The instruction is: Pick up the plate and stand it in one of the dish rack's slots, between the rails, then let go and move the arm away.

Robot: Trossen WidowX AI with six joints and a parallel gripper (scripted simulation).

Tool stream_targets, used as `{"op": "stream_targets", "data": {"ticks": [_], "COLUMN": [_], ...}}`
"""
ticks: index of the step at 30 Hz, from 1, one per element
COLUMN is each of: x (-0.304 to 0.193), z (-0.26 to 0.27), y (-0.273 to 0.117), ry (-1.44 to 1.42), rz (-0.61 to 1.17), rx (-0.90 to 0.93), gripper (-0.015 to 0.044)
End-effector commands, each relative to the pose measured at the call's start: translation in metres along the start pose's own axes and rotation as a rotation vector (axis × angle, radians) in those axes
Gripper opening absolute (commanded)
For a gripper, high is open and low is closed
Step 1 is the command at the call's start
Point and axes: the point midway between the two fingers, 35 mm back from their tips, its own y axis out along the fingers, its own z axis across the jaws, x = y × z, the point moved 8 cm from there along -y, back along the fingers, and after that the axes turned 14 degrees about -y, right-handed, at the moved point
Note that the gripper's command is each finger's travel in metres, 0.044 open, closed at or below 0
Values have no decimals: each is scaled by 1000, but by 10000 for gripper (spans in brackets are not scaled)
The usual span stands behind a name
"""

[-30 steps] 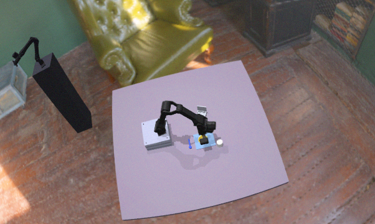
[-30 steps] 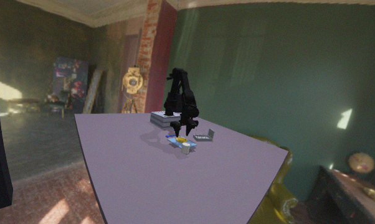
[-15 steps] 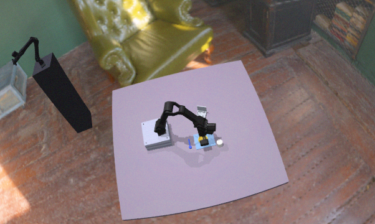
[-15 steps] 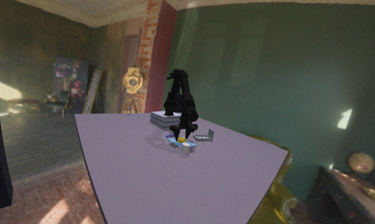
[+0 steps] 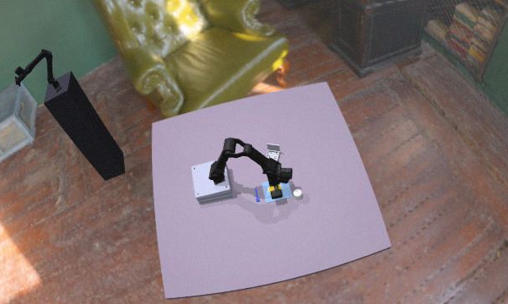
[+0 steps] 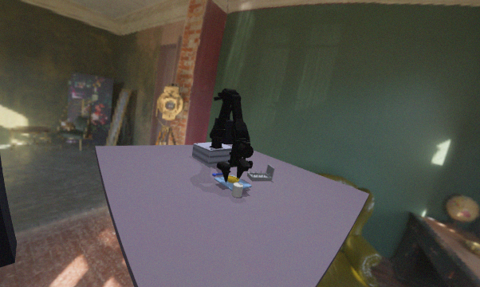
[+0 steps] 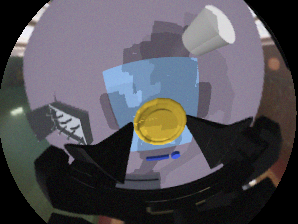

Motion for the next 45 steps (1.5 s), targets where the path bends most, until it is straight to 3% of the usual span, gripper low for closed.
{"op": "stream_targets", "data": {"ticks": [1, 7, 11, 20, 37, 45], "x": [0, 0, 2, 12, 12, 11], "z": [0, 0, -2, -6, -5, -3], "y": [1, 1, -8, -67, -165, -172], "ry": [0, 0, 0, 1, 1, 6], "rz": [5, 5, 4, 3, 2, 2], "rx": [-3, -3, -3, -3, -3, -3], "gripper": [366, 326, 221, 0, 0, 0]}}
